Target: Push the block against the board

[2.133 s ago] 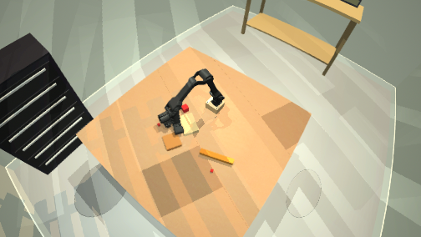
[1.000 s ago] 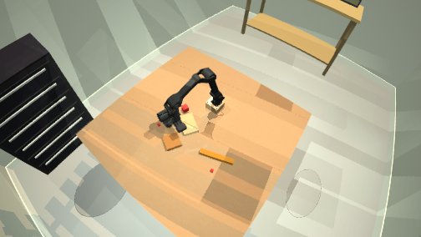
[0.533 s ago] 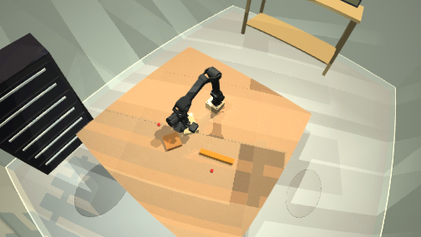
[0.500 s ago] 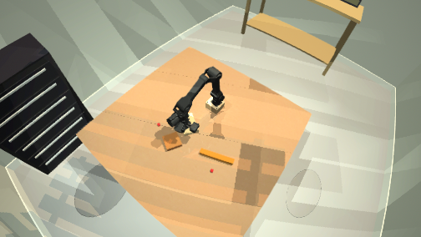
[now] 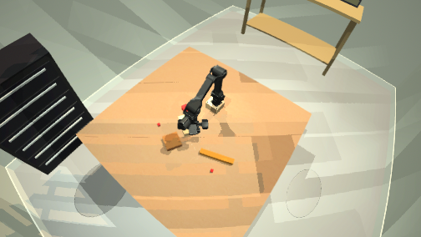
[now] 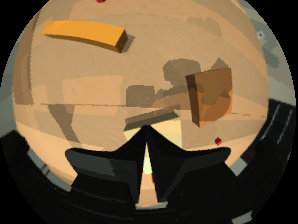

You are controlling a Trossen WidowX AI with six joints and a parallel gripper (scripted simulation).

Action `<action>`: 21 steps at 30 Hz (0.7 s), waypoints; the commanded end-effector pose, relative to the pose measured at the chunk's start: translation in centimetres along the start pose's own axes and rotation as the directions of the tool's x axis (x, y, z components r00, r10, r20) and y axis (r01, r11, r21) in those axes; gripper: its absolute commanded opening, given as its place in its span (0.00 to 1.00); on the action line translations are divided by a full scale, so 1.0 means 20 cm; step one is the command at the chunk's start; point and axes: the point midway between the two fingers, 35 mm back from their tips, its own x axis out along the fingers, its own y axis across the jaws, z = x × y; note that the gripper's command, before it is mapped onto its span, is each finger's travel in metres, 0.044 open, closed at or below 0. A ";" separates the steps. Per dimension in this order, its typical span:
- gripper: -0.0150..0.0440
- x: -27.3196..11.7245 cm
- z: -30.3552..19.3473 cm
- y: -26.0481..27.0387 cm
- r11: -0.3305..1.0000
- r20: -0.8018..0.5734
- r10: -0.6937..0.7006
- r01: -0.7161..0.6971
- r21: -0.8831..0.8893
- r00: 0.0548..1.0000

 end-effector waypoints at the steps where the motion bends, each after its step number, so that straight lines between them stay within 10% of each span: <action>1: 0.25 0.00 0.01 0.07 0.991 0.006 0.002 -0.001 -0.135 1.000; 21: 0.25 0.28 0.01 0.17 0.948 0.006 0.005 -0.003 -0.317 1.000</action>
